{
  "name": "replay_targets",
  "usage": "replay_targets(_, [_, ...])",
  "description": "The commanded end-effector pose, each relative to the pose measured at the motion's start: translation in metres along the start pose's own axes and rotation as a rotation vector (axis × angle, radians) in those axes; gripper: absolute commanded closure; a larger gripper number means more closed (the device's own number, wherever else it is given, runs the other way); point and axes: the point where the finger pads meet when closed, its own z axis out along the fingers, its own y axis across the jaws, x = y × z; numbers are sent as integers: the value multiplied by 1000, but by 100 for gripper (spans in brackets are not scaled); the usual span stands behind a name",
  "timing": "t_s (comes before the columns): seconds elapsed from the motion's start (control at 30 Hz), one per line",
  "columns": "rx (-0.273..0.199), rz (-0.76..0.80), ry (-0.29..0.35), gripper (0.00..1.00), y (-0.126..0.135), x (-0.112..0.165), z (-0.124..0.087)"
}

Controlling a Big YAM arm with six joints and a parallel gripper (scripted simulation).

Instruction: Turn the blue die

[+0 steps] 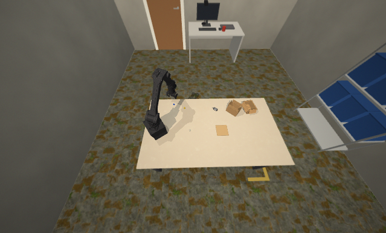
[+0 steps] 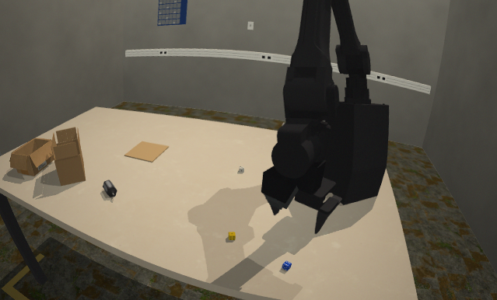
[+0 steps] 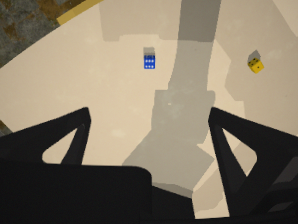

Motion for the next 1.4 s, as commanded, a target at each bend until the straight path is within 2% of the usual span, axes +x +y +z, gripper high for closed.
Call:
replay_targets(0.0, [4, 9, 21, 0, 2, 8, 11])
replay_targets(0.3, [2, 57, 12, 0, 1, 5, 13])
replay_targets(0.47, [-3, 279, -7, 0, -3, -8, 18])
replay_targets(0.63, [-7, 424, -18, 0, -3, -16, 21])
replay_targets(0.8, [-8, 568, -21, 0, 0, -16, 26])
replay_targets(0.9, [-9, 591, -22, 0, 0, -17, 27])
replay_targets(0.93, [-7, 662, -15, 0, -3, -15, 30])
replay_targets(1.37, [-11, 1031, -18, 0, -1, -15, 46])
